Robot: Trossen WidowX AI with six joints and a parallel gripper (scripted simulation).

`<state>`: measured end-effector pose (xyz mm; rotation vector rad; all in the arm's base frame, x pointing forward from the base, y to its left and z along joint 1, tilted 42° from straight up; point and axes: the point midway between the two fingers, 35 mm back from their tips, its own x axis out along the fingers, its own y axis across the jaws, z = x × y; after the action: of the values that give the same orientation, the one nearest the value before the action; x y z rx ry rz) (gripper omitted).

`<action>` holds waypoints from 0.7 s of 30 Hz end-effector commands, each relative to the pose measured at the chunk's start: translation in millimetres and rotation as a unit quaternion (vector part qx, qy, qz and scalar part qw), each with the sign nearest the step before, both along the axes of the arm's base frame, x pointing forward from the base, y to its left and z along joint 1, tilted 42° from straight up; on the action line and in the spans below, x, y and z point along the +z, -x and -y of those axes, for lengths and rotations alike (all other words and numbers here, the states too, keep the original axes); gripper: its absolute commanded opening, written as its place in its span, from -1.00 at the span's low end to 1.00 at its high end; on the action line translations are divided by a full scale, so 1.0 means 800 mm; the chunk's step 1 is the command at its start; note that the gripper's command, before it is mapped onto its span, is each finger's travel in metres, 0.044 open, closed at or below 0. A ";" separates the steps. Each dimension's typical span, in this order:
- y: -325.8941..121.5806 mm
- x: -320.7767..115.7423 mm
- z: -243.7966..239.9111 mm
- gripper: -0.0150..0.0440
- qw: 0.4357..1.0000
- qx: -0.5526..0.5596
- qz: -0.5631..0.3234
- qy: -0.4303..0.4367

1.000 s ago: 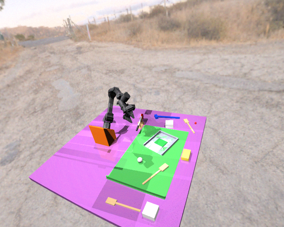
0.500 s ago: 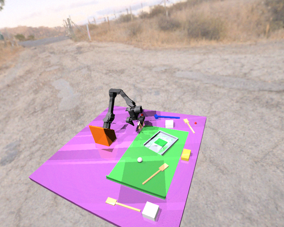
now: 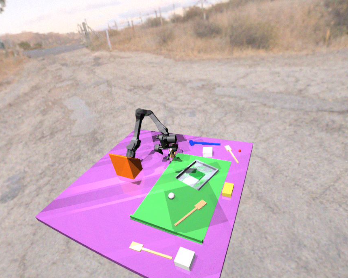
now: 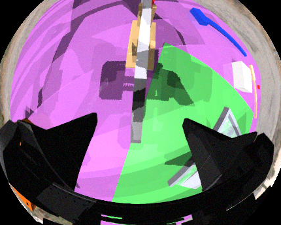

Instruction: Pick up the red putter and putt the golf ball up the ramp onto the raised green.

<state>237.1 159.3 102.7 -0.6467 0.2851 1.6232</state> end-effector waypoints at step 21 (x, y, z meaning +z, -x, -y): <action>0.003 -0.041 -0.039 1.00 1.000 0.001 -0.006 -0.004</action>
<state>235.0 188.6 74.6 -0.6335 0.2776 1.6329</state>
